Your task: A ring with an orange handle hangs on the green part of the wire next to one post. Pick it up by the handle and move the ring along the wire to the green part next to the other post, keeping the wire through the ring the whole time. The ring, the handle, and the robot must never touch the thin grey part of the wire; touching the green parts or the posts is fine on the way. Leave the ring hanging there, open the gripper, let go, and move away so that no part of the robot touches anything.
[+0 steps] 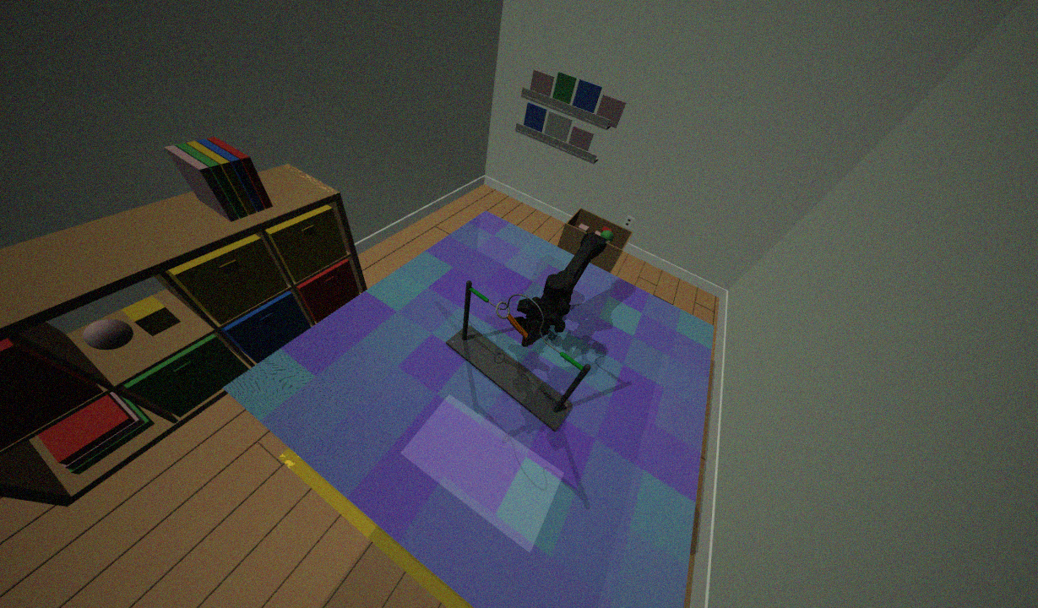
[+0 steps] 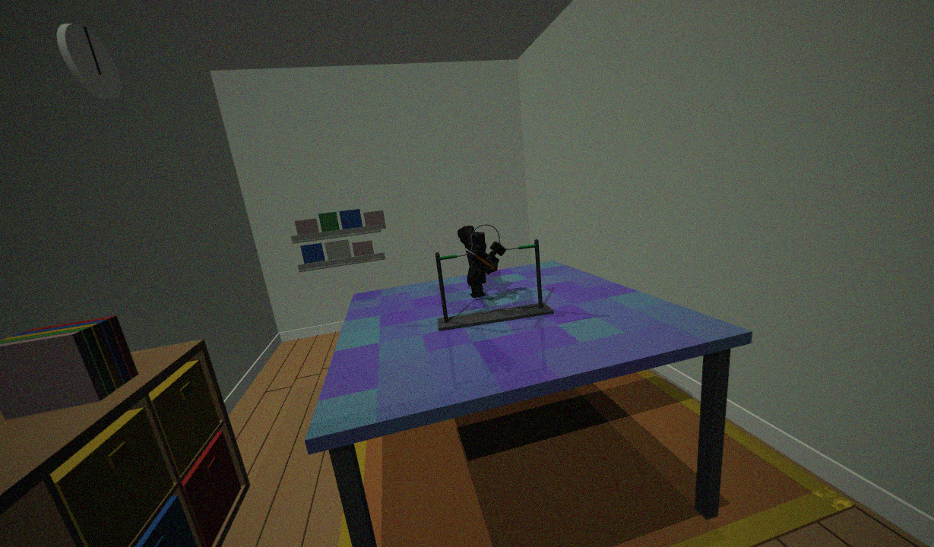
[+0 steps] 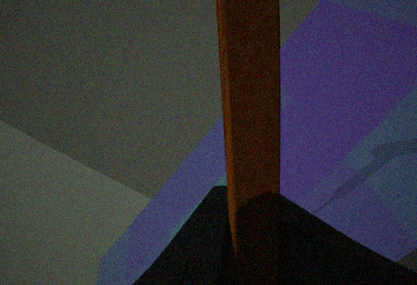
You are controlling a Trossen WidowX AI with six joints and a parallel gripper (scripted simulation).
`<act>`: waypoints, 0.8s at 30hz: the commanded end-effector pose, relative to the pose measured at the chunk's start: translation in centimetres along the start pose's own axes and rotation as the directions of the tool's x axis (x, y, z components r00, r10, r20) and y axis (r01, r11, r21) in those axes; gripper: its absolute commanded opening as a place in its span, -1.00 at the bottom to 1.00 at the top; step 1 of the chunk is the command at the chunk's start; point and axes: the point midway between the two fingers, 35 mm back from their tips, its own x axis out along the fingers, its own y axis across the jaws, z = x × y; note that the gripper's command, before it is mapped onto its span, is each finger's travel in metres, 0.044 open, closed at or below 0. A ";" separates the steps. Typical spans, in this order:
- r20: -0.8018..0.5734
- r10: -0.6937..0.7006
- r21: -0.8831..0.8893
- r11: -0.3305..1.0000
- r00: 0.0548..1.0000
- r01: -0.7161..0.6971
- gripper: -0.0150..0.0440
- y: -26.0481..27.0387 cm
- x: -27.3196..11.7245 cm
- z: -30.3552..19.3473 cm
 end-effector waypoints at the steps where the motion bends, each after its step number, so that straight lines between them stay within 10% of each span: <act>1: -0.044 0.027 0.071 0.997 0.999 -0.024 -1.00 1.5 -0.7 0.3; 24: -0.215 0.255 0.507 0.854 0.943 -0.116 -1.00 8.0 -4.2 3.0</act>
